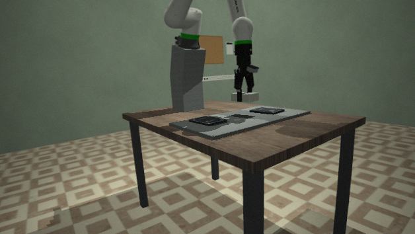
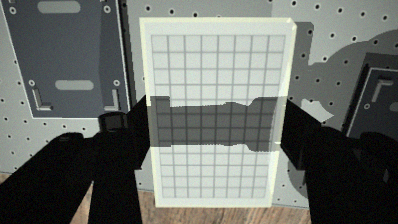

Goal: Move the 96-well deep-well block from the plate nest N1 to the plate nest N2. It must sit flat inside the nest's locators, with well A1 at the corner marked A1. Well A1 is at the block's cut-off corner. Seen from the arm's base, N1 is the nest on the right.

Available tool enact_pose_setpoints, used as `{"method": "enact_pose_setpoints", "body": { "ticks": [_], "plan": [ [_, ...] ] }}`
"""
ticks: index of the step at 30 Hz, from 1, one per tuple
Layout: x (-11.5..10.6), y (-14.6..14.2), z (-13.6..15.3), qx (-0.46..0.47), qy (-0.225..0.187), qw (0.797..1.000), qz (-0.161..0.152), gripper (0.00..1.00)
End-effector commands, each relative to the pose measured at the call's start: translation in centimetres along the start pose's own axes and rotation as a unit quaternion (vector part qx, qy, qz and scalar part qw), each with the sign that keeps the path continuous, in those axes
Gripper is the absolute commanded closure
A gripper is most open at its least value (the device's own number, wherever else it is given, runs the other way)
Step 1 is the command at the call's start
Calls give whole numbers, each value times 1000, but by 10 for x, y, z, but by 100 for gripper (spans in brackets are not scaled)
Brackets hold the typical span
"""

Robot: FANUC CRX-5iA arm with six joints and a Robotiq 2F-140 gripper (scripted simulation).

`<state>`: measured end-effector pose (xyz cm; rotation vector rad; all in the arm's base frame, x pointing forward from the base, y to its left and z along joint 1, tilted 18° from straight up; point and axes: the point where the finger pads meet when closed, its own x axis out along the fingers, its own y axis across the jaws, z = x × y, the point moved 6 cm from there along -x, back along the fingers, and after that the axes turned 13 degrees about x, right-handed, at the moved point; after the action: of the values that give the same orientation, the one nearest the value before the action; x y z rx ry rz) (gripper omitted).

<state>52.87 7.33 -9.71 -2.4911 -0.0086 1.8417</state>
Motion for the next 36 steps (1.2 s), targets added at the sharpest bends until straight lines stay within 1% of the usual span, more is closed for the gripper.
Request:
{"method": "enact_pose_setpoints", "body": {
  "ticks": [1,2,17,19,34,36],
  "plan": [
    [0,-7,0,0,4,1000,2,90],
    [0,-7,0,0,4,1000,2,90],
    [0,-57,-2,0,4,1000,2,90],
    [0,-57,-2,0,4,1000,2,90],
    [0,-107,-5,0,4,1000,2,90],
    [0,-107,-5,0,4,1000,2,90]
  ]
}}
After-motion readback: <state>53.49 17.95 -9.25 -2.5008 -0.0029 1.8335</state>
